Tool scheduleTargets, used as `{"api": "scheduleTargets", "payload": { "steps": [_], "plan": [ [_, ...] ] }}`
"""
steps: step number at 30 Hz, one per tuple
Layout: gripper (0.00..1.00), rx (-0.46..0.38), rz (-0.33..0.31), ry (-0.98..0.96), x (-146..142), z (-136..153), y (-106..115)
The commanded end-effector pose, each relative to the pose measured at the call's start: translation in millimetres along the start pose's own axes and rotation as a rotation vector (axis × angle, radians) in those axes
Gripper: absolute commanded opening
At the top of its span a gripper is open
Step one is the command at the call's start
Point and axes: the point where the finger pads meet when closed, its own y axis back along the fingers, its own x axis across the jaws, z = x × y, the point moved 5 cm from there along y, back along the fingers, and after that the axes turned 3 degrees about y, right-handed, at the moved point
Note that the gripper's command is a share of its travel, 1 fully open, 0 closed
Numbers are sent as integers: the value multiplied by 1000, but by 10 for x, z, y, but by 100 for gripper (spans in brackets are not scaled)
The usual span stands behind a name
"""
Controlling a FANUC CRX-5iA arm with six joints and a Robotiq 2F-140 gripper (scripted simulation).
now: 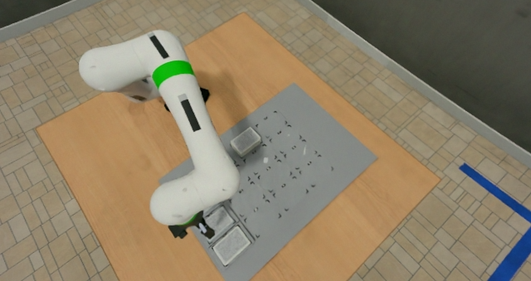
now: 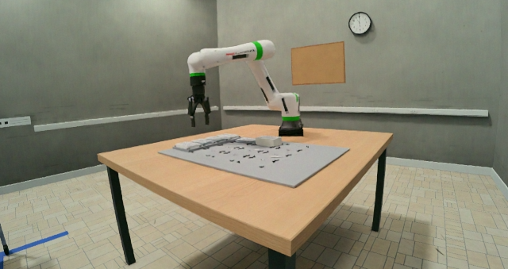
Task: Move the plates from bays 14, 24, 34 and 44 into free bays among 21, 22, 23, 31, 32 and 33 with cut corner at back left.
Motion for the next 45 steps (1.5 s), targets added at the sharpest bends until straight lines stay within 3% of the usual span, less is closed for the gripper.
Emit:
{"api": "scheduleTargets", "payload": {
  "steps": [1,45],
  "plan": [
    [70,2,-3,0,112,18,-9],
    [70,2,-2,0,1655,302,-323]
  ]
}}
